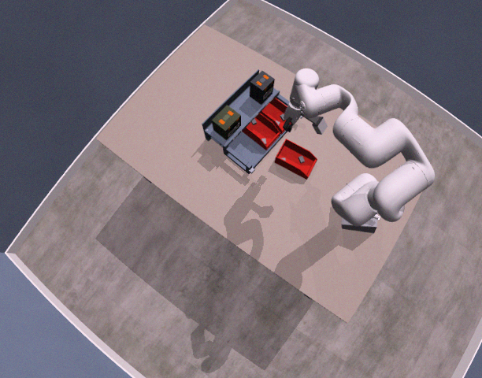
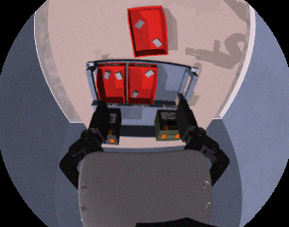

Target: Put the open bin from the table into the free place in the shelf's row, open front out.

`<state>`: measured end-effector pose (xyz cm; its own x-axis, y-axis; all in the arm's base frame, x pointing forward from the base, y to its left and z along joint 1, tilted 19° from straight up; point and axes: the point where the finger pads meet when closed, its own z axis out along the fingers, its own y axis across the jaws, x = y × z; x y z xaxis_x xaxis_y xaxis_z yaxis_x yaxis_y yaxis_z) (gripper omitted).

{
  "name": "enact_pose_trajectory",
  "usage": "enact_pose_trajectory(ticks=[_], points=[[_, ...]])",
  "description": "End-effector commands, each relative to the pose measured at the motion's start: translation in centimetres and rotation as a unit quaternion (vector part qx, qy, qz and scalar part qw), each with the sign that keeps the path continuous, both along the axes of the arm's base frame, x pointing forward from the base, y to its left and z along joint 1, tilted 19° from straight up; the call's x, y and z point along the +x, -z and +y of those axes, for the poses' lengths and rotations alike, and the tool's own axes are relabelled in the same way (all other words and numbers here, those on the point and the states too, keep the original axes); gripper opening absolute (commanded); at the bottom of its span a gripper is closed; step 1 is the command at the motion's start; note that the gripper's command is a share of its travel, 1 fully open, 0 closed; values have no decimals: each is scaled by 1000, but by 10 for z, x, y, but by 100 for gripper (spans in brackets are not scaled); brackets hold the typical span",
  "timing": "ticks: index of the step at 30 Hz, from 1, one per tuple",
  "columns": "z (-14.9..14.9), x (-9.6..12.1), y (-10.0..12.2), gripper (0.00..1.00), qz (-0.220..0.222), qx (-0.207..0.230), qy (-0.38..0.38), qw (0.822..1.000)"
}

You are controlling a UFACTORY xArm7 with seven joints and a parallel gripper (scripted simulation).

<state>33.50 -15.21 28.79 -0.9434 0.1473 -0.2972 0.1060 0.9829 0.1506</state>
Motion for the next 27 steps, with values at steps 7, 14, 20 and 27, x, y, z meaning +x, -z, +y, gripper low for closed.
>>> enact_pose_trajectory(ticks=[7, 14, 20, 27], points=[[-1, 1, -2, 100, -6, -12, -32, 999], [-1, 1, -2, 100, -8, -19, -54, 998], [-1, 1, -2, 100, -8, -19, -54, 998], [-16, -49, 17, 100, -8, -19, -54, 998]])
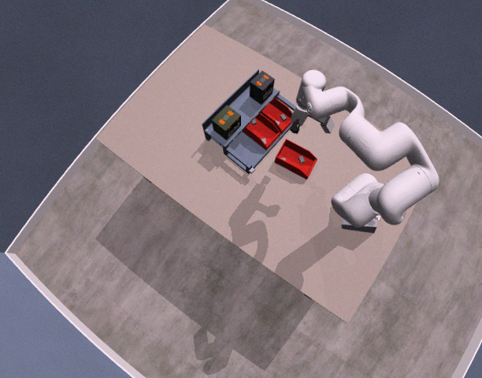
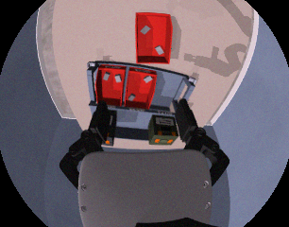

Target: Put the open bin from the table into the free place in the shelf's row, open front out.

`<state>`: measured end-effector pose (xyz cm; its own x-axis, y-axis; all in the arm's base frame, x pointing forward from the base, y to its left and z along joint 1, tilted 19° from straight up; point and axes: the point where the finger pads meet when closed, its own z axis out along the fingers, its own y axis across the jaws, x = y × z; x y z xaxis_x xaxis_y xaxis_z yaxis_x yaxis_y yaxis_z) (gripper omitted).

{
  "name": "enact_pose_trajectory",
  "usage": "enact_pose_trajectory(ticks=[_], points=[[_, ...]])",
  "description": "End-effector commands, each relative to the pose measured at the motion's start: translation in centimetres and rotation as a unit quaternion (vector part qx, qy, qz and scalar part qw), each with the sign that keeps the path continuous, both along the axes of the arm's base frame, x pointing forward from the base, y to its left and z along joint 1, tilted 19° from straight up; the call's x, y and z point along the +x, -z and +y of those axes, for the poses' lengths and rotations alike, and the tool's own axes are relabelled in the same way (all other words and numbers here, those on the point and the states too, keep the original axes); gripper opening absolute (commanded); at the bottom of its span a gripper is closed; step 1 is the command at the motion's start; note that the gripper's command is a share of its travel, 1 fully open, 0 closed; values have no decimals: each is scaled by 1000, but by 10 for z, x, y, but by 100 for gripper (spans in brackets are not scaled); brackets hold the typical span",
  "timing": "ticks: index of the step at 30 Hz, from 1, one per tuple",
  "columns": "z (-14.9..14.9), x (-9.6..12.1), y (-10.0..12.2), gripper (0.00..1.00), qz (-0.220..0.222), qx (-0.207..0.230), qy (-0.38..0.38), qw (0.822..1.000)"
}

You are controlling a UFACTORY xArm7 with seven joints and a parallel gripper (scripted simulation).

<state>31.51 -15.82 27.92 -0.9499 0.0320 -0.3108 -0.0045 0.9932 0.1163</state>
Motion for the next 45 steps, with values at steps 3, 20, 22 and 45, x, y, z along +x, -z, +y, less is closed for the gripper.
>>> enact_pose_trajectory(ticks=[3, 20, 22, 45], points=[[-10, -29, 8, 100, -3, -1, 1, 1000], [-20, -59, 19, 100, -3, -2, 1, 1000], [-20, -59, 19, 100, -3, -2, 1, 1000], [-17, -51, 16, 100, -2, -2, 1, 1000]])
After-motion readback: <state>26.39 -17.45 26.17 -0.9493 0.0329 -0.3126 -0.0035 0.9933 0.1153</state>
